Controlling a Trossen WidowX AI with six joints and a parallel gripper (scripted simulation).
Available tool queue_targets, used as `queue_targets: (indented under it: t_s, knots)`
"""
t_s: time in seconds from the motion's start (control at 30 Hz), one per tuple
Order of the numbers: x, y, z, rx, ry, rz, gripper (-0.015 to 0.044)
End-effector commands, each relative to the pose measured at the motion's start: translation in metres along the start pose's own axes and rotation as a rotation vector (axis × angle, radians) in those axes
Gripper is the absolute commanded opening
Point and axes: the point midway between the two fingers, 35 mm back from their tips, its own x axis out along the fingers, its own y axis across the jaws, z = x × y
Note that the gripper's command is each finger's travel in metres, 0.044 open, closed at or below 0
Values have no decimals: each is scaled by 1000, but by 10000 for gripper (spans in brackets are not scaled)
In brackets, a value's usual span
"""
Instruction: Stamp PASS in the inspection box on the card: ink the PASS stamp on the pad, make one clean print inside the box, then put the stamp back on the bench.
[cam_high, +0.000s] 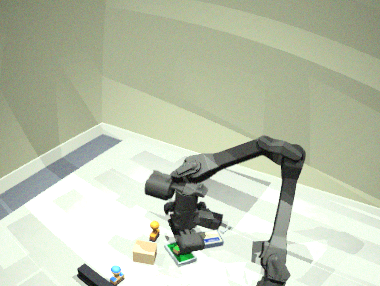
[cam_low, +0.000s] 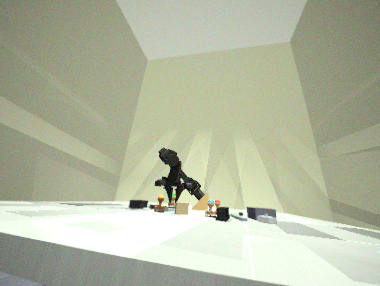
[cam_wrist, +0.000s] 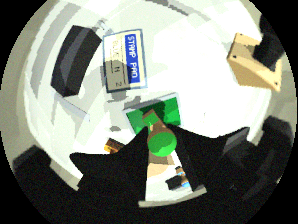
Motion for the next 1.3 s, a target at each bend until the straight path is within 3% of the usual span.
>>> queue_targets:
  t_s: [0.0,1.27]
  knots:
    - [0,0,1,0,-6,-1,0]
    - [-32,0,-1,0,-4,-3,0]
